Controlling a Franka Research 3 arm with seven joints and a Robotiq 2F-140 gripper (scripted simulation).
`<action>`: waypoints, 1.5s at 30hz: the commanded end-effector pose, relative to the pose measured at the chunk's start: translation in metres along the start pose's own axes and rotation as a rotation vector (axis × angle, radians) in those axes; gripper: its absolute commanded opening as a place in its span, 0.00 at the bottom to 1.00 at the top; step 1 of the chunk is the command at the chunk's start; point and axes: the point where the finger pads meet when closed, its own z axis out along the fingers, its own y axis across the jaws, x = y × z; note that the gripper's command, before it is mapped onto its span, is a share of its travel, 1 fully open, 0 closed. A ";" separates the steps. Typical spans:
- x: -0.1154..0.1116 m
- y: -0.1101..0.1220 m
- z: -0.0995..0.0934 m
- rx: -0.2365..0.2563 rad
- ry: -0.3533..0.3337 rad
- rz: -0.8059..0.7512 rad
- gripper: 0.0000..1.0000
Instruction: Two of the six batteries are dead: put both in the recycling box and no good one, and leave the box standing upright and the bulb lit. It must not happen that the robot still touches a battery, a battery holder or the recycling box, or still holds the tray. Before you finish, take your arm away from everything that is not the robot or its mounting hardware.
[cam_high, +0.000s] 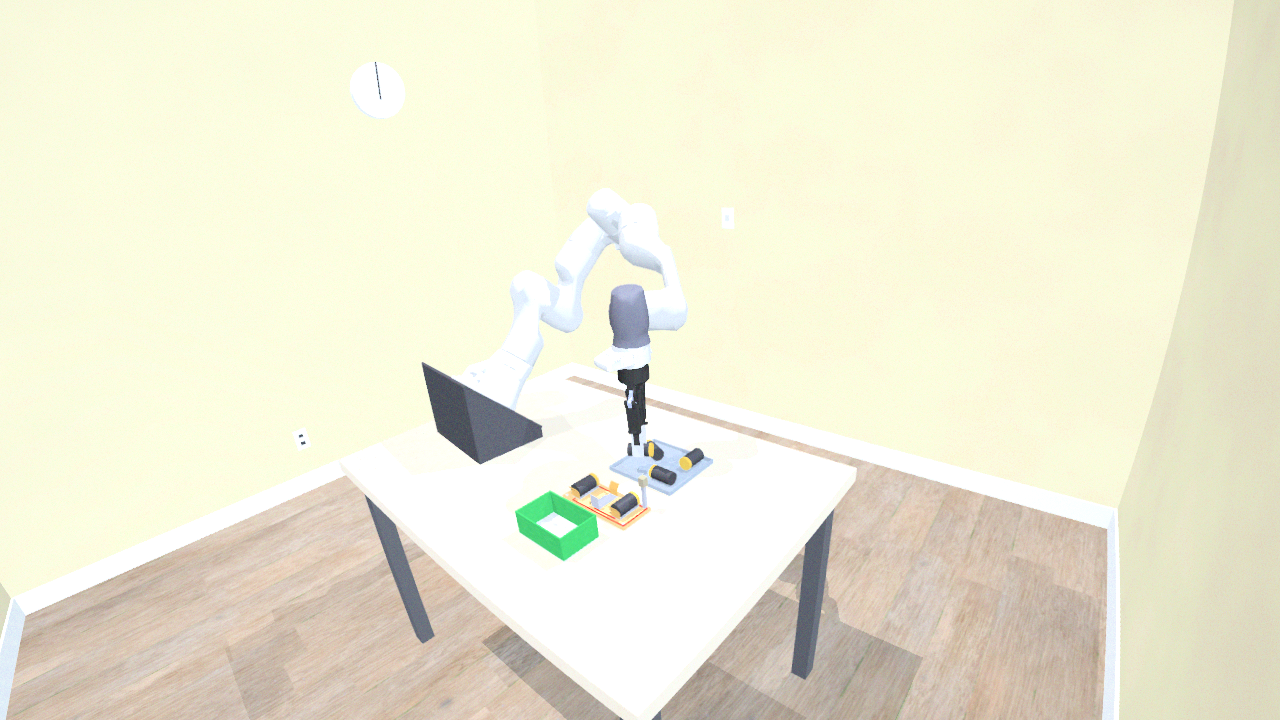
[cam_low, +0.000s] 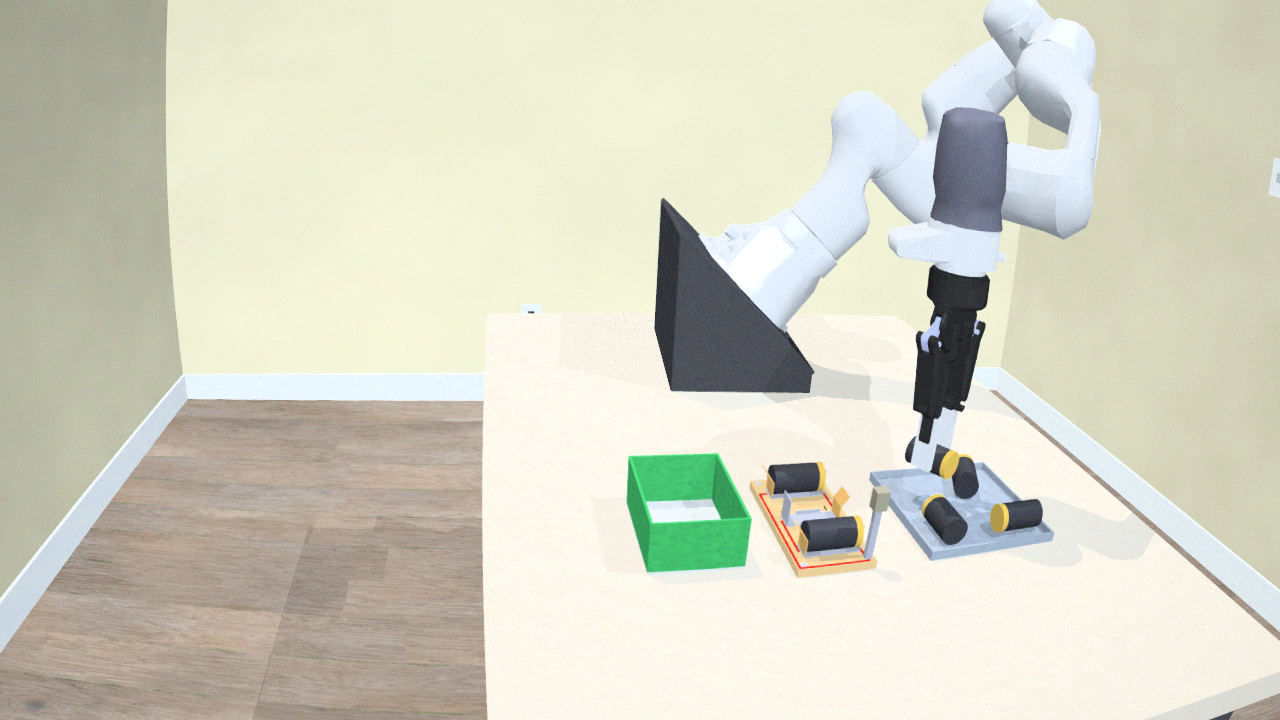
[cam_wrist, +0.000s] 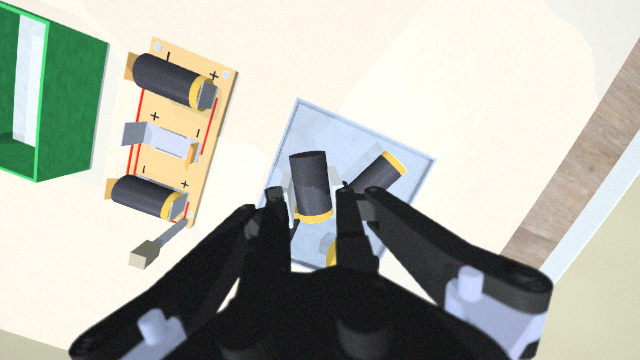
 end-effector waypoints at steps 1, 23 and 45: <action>0.002 0.003 -0.002 -0.009 0.006 0.013 0.16; 0.002 0.002 -0.072 -0.008 0.006 0.062 0.16; 0.002 0.002 -0.072 -0.005 0.010 1.067 0.16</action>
